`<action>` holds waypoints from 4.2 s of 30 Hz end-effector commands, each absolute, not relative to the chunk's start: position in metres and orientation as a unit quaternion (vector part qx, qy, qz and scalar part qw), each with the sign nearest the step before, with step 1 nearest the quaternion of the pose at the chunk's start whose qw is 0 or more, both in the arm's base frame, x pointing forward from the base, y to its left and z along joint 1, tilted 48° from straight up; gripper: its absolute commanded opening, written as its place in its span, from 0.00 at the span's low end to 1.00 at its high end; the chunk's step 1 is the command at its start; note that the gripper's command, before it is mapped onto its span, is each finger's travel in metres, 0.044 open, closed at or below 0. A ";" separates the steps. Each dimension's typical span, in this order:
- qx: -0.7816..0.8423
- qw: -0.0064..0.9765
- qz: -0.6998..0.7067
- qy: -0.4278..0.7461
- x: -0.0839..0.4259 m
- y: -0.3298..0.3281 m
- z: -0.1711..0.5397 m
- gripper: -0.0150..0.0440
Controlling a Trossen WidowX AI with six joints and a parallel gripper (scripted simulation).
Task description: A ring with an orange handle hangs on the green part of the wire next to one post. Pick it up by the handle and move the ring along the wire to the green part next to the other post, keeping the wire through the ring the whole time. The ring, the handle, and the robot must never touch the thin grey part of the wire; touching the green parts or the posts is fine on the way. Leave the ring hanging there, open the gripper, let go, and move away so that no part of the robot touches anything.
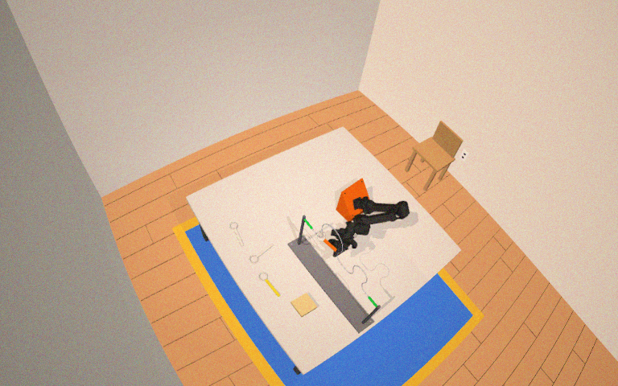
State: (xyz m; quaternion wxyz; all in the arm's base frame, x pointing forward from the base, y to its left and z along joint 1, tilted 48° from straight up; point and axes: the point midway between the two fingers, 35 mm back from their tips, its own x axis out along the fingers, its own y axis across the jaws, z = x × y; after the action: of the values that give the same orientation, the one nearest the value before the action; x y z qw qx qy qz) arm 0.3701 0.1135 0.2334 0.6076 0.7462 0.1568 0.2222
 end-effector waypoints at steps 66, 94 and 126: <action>0.396 0.871 0.192 0.217 0.370 0.053 0.081 0.00; 0.396 0.872 0.191 0.216 0.370 0.047 0.060 0.00; 0.394 0.872 0.193 0.216 0.369 0.051 0.057 0.22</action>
State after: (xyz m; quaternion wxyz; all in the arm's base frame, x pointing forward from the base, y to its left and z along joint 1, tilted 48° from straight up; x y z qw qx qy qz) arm 0.3688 0.0510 0.0572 0.8722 0.3941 0.2157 0.1934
